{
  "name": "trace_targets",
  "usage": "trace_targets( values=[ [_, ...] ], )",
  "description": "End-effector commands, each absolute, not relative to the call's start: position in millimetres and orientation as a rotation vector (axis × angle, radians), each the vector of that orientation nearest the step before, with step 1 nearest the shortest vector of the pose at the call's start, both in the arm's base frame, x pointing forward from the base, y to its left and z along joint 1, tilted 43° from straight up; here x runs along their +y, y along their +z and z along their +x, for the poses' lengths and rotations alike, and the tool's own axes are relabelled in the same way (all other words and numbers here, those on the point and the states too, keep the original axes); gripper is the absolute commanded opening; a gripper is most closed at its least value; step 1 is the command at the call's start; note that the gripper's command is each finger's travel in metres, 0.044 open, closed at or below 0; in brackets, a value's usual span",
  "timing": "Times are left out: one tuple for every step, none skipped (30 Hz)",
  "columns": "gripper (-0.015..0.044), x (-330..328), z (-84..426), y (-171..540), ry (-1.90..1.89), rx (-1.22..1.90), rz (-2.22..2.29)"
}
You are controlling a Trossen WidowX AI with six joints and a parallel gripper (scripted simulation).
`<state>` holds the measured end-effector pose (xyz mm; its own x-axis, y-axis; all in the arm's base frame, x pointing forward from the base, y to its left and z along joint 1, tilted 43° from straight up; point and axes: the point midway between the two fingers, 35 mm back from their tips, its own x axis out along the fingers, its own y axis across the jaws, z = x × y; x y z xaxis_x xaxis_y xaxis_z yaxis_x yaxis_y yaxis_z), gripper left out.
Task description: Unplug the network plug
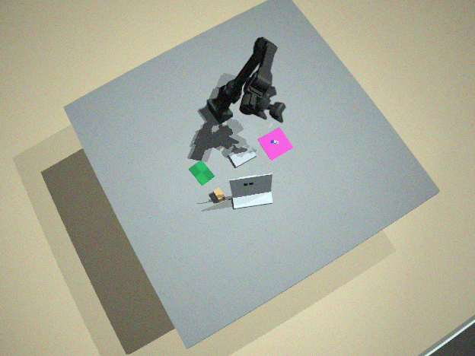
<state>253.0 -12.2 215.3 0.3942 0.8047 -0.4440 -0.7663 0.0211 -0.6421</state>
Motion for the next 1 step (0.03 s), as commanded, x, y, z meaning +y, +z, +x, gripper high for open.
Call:
trace_targets(
  values=[
    [0.044, -12.4, 253.0, 215.4, 1.219, -0.052, -0.962]
  ],
)
